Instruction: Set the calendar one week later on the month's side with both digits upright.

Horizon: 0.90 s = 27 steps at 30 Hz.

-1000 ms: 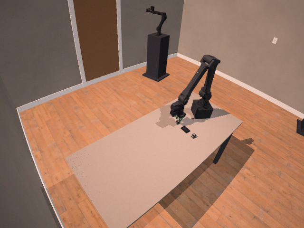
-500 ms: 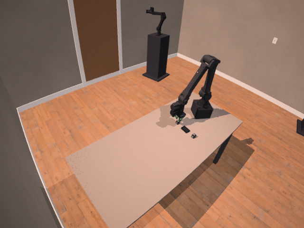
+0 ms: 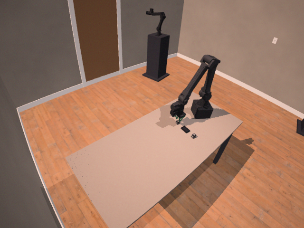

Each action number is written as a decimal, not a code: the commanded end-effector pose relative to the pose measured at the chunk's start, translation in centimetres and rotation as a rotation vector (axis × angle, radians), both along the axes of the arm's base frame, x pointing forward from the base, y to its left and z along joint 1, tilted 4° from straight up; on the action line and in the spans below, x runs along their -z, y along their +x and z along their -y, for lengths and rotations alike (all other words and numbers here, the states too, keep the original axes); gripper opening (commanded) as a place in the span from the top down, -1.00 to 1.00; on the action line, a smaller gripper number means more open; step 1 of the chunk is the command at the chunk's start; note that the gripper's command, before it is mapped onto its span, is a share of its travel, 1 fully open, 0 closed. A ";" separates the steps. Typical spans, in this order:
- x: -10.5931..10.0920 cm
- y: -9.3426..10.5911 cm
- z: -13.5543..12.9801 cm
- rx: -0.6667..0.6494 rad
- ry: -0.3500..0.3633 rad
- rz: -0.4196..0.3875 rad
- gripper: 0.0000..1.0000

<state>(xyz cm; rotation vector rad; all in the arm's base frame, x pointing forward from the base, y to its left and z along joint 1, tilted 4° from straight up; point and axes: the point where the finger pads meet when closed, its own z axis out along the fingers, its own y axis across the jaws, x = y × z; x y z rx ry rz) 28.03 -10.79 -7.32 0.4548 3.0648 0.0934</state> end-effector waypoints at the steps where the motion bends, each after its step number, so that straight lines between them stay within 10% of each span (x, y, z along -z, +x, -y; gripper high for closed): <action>1: -0.5 0.8 0.1 0.002 -0.009 0.030 0.12; 27: -0.6 1.6 0.4 0.002 -0.011 0.033 0.12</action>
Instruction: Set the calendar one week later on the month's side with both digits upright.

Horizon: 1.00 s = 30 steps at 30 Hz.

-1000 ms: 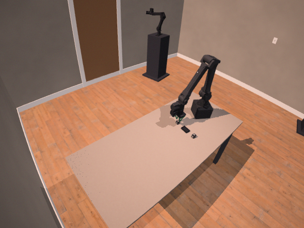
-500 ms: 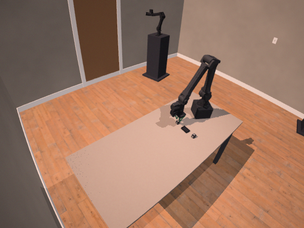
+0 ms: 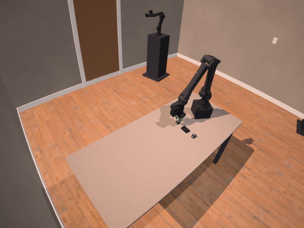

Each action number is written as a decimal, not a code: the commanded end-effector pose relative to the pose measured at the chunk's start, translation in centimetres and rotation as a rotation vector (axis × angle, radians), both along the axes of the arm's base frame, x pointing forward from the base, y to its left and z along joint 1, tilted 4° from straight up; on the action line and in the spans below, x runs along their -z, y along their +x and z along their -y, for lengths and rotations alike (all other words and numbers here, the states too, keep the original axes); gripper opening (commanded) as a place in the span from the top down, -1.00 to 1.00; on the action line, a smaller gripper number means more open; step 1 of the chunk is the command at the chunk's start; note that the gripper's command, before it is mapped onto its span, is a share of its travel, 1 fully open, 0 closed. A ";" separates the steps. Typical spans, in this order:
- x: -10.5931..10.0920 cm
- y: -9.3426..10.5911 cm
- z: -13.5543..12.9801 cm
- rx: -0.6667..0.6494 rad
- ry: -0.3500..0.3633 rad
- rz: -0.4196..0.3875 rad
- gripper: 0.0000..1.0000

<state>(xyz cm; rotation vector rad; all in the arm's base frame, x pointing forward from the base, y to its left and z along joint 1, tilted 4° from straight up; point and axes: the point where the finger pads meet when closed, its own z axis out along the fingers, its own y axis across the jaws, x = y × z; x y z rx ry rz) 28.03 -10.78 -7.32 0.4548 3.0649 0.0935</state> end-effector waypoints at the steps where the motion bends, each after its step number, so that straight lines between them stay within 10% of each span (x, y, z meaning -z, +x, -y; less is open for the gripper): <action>1: -0.6 1.6 0.4 0.002 -0.011 0.033 0.12; 30: -0.6 2.0 0.5 0.002 -0.011 0.035 0.12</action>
